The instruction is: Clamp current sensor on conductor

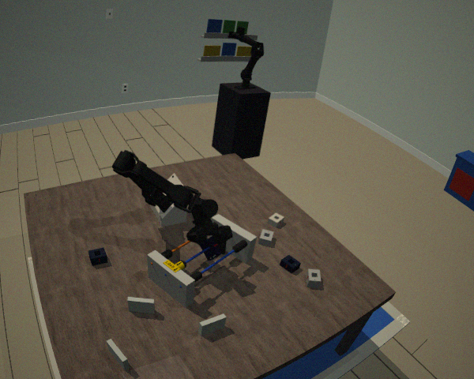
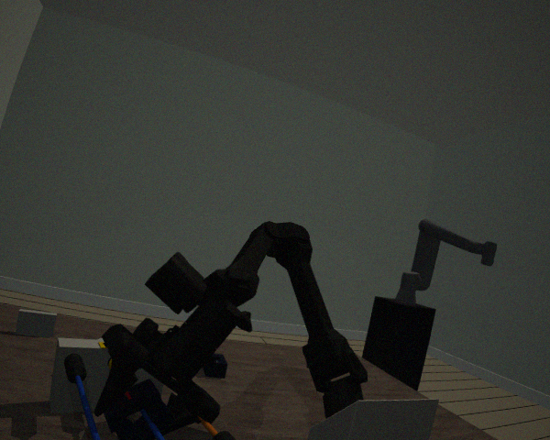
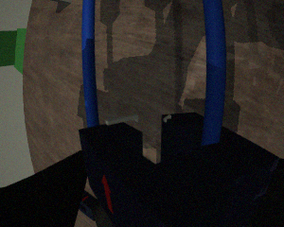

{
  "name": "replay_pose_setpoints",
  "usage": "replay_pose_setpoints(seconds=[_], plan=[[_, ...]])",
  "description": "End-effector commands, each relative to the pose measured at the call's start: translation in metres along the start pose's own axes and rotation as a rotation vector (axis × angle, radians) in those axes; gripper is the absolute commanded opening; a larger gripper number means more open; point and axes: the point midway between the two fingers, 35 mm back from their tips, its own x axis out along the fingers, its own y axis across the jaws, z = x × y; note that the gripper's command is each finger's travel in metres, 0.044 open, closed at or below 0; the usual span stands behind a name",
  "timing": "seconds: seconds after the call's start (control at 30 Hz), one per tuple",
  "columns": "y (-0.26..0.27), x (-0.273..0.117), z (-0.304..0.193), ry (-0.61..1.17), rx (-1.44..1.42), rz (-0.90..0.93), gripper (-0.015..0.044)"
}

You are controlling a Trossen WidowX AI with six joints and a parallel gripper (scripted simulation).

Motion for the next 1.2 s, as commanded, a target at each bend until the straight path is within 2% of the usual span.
replay_pose_setpoints(seconds=[0.0, 0.37, 0.73, 1.17], plan=[[0.0049, -0.001, 0.0004, 0.001, 0.008, 0.016, 0.036], [0.0049, -0.001, 0.0004, 0.001, 0.008, 0.016, 0.0287], [0.0049, -0.001, 0.0004, 0.001, 0.008, 0.016, 0.0], [0.0049, -0.001, 0.0004, 0.001, 0.008, 0.016, 0.0]])
